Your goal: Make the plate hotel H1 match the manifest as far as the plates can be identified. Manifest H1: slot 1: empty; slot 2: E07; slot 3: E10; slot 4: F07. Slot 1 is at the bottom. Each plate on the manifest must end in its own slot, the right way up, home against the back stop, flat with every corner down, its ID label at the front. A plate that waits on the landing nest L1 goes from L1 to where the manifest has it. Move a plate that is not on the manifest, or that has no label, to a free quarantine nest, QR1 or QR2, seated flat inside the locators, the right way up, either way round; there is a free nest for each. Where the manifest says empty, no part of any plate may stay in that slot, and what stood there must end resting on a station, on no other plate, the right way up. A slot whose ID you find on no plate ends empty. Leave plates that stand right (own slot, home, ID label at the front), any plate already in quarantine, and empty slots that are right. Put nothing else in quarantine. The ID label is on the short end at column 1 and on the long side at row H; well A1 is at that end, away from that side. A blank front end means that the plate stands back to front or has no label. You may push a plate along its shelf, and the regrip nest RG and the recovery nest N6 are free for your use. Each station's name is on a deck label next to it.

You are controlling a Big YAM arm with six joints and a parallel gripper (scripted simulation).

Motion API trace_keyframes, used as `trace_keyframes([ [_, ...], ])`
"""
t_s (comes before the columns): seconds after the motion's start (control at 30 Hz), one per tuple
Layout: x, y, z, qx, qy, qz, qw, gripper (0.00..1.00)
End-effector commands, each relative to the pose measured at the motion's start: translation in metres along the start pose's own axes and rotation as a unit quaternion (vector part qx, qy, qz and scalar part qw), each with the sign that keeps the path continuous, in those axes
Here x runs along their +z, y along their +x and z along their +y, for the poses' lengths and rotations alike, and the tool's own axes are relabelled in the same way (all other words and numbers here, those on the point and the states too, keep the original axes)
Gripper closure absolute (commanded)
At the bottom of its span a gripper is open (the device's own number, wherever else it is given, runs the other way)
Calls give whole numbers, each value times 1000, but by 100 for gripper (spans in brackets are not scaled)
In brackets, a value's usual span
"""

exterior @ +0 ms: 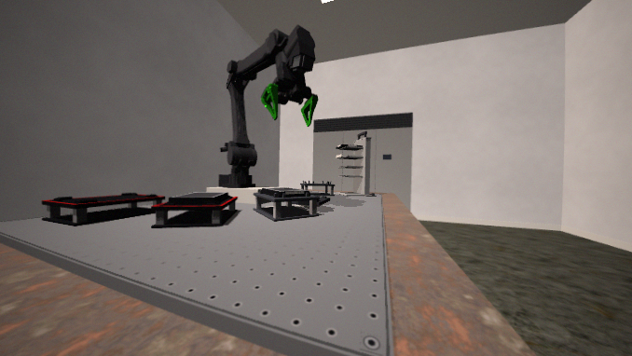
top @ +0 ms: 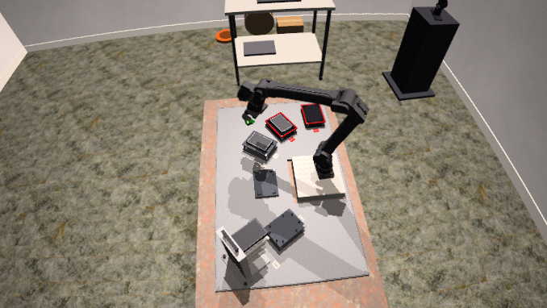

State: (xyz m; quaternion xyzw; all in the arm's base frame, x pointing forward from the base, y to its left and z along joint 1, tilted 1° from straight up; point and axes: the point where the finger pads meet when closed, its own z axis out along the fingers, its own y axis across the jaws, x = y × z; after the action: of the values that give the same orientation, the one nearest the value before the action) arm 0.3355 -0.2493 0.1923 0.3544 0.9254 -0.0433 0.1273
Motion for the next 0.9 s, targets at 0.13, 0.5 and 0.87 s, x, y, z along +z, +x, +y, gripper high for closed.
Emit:
trace_keyframes([
  [0.13, -19, -25, -4, 1, -1, 29, 1000, 0],
  [0.5, -16, -27, -5, 1, -2, 105, 994, 0],
  [0.87, -5, -62, -6, 1, -1, 120, 993, 0],
])
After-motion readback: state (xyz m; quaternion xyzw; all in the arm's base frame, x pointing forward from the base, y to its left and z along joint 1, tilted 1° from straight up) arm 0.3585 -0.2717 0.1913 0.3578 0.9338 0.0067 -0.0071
